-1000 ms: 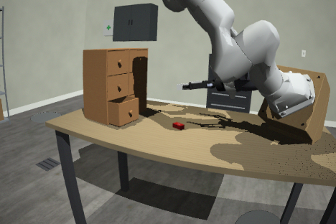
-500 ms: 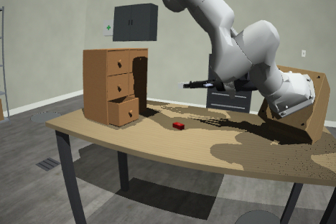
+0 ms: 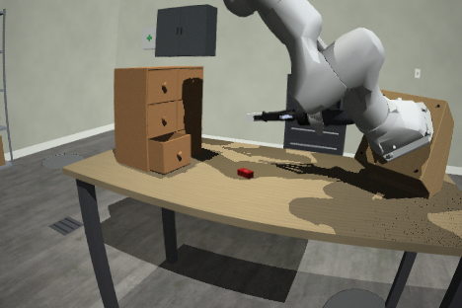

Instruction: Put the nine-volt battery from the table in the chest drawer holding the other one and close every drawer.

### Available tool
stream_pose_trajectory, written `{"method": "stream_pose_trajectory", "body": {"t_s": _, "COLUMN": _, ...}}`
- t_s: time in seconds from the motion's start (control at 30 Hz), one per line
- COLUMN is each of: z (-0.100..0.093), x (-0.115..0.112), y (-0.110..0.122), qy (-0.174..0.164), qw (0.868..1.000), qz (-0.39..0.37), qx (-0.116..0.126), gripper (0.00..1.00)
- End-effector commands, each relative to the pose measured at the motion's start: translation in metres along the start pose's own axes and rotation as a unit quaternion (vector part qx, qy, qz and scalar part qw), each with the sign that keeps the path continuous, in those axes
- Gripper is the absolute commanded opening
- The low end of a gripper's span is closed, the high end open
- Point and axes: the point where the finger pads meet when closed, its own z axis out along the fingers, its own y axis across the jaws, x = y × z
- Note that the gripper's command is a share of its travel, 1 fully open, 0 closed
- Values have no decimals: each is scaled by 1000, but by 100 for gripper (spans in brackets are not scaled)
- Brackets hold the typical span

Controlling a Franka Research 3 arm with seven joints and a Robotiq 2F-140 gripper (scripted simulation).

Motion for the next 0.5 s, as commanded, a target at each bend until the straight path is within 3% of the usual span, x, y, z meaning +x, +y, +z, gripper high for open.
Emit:
{"method": "stream_pose_trajectory", "body": {"t_s": 0.0, "z": 1, "x": -1, "y": 0, "qy": -2, "qw": 1000, "qz": -4, "qx": -1, "gripper": 0}}
{"method": "stream_pose_trajectory", "body": {"t_s": 0.47, "z": 1, "x": 0, "y": 1, "qy": -2, "qw": 1000, "qz": -4, "qx": -1, "gripper": 0}}
